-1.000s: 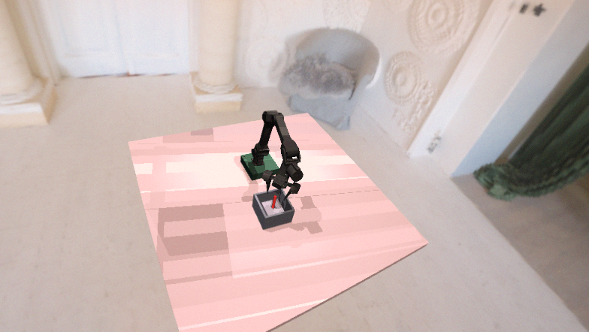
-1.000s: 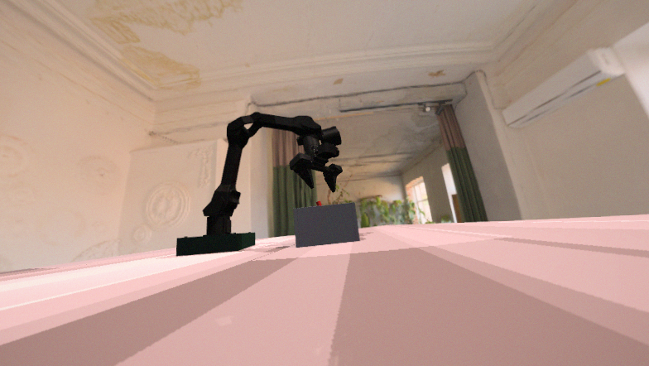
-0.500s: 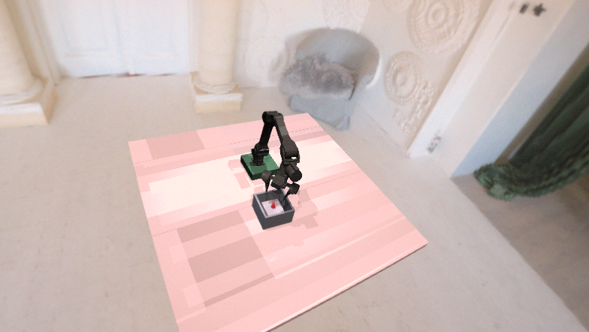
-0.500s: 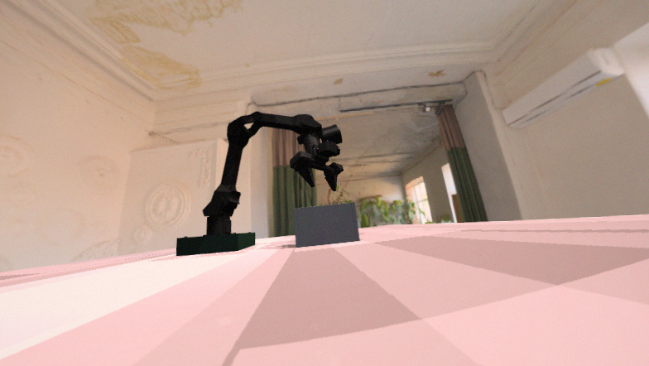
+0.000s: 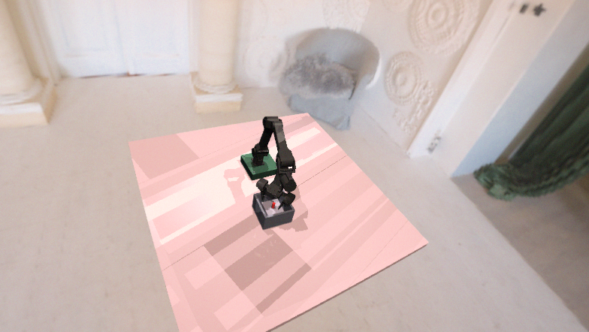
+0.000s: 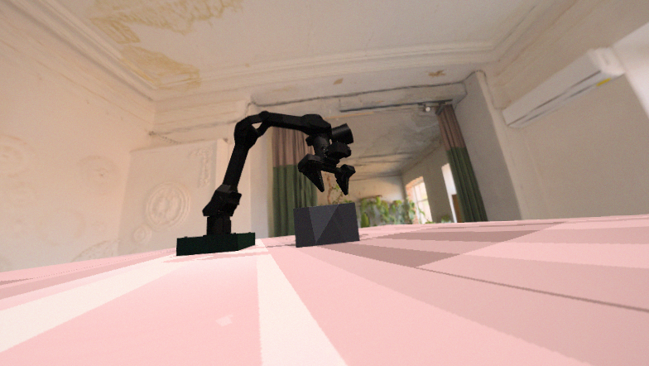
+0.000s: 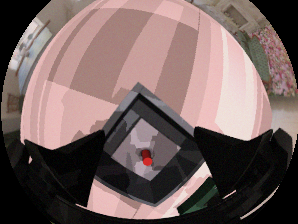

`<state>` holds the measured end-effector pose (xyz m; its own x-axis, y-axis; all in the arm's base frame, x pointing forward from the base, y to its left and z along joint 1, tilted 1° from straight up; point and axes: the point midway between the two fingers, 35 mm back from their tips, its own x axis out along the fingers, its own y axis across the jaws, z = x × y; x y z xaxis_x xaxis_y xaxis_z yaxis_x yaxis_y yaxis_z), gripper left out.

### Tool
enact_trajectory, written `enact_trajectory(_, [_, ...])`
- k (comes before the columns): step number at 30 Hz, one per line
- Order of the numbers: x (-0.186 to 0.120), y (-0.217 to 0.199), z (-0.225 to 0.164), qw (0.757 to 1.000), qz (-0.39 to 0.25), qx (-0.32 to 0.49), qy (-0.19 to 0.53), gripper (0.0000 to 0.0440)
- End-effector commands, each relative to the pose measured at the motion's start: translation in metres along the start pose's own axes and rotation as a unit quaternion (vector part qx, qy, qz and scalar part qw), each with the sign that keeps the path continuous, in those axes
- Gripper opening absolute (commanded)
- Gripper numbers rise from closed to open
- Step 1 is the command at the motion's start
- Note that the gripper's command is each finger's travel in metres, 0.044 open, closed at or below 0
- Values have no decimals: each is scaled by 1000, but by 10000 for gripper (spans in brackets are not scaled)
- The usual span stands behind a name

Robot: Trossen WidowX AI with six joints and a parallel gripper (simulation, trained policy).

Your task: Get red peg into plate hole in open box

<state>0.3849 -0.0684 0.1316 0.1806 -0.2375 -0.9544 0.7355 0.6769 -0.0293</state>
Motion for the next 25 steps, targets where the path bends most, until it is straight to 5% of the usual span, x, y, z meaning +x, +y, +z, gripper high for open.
enact_trajectory(1, [7,2,8,1000,4,14,0,440])
enact_trajectory(25, [30,-11,56,993,33,108,-19,440])
